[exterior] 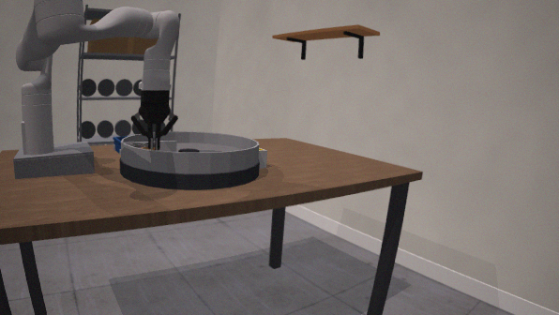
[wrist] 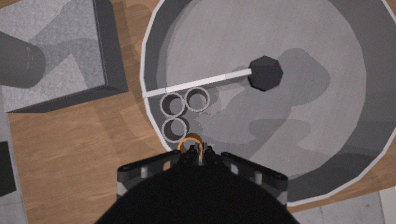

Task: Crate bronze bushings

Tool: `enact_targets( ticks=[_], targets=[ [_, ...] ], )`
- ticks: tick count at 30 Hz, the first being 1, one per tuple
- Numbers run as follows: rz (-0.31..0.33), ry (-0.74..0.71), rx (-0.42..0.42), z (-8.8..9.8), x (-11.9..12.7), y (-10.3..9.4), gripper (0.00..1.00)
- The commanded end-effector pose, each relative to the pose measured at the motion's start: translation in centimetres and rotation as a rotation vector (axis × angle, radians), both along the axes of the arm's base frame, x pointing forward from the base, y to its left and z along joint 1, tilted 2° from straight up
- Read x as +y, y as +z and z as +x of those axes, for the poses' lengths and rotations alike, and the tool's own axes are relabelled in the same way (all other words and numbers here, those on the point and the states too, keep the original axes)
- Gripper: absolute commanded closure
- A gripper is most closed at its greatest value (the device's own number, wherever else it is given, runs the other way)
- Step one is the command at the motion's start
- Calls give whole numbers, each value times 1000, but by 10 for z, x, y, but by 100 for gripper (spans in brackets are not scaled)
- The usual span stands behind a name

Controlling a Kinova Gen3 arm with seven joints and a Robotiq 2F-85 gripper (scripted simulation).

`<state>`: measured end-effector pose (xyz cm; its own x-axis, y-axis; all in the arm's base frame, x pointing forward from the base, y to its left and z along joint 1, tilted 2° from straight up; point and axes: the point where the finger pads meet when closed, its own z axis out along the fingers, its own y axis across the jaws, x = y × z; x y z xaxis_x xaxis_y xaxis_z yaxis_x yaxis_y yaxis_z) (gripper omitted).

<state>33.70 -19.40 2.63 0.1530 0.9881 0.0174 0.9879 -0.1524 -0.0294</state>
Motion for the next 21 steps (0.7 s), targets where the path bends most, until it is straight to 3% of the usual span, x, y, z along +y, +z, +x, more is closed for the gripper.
enact_targets(
  ticks=[1,16,21],
  targets=[
    [-2,-2,3,1,0,1,100],
    [-4,-5,8,3,-1,0,100],
    [0,-4,0,5,0,9,100]
  ],
)
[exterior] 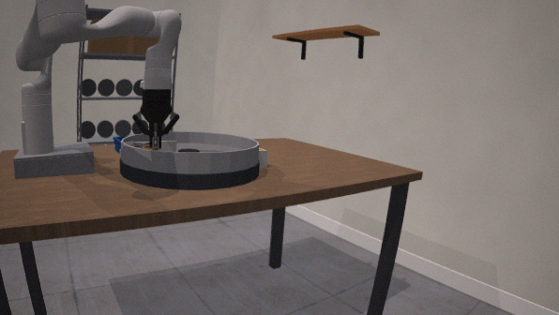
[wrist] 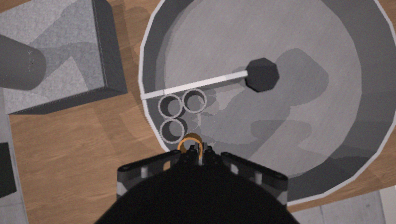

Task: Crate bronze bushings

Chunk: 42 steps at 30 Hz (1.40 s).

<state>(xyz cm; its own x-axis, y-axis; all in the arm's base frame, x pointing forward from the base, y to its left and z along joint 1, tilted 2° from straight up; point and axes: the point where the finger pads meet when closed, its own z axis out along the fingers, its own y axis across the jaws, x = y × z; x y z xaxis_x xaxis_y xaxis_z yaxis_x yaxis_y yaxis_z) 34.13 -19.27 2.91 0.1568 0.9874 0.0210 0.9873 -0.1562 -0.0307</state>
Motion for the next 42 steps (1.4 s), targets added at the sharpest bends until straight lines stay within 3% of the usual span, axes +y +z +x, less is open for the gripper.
enact_targets(
  ticks=[1,42],
  targets=[
    [-3,0,0,1,-1,6,100],
    [-6,-2,-1,1,-1,17,100]
  ],
)
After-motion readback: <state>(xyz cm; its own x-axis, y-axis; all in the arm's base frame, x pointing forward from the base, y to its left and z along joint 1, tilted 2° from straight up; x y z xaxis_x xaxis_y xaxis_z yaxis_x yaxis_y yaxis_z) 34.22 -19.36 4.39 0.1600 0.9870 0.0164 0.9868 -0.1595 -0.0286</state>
